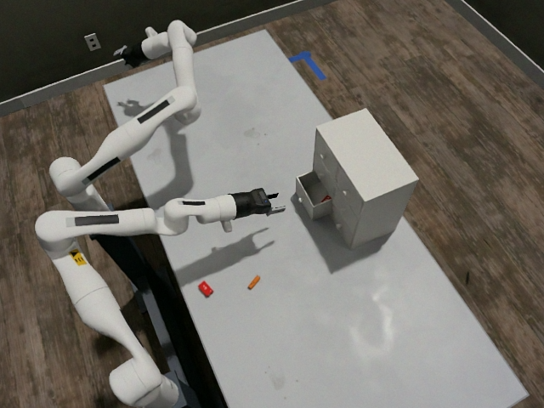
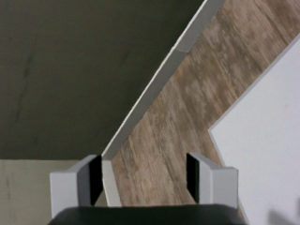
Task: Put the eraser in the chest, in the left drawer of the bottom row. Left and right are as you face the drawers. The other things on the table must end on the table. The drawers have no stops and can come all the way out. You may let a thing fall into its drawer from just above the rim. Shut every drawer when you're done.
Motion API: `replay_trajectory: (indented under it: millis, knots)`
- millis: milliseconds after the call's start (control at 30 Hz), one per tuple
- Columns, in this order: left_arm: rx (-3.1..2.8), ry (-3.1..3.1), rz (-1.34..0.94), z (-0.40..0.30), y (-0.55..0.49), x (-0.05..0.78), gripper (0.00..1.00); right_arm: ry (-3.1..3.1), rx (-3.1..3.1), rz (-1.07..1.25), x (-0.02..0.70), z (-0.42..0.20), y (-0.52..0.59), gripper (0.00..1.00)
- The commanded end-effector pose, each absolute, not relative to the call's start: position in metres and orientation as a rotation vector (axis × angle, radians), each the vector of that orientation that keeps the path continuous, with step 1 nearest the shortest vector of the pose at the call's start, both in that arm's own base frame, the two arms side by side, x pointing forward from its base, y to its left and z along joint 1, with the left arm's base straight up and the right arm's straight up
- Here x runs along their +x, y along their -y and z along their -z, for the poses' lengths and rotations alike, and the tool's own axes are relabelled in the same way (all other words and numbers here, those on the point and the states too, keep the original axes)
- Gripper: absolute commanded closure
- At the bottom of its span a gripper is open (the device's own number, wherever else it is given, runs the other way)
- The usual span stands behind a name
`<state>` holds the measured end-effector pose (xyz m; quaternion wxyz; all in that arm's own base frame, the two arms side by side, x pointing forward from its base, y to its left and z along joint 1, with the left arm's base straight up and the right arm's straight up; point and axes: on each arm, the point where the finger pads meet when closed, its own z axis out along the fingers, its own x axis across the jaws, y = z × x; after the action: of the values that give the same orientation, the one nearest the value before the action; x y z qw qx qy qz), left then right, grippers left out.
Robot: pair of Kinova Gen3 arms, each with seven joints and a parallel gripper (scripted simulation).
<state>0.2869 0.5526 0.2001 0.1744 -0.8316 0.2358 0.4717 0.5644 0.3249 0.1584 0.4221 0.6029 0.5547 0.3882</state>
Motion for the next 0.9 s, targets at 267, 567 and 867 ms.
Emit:
replay_trajectory:
  millis: [267, 567, 867]
  knots:
    - [-2.356, -0.667, -1.335, -0.2016, -0.5528, 0.2869, 0.00, -1.392, 1.516, -0.968, 0.5643, -0.1590, -0.3246, 0.00]
    - [-2.356, -0.667, -1.335, -0.2016, -0.5528, 0.2869, 0.00, -1.408, 1.539, -0.948, 0.5643, -0.1579, -0.3231, 0.00]
    - [-2.356, -0.667, -1.335, -0.2016, -0.5528, 0.2869, 0.00, -1.453, 1.587, -0.911, 0.5639, -0.1599, -0.3230, 0.00]
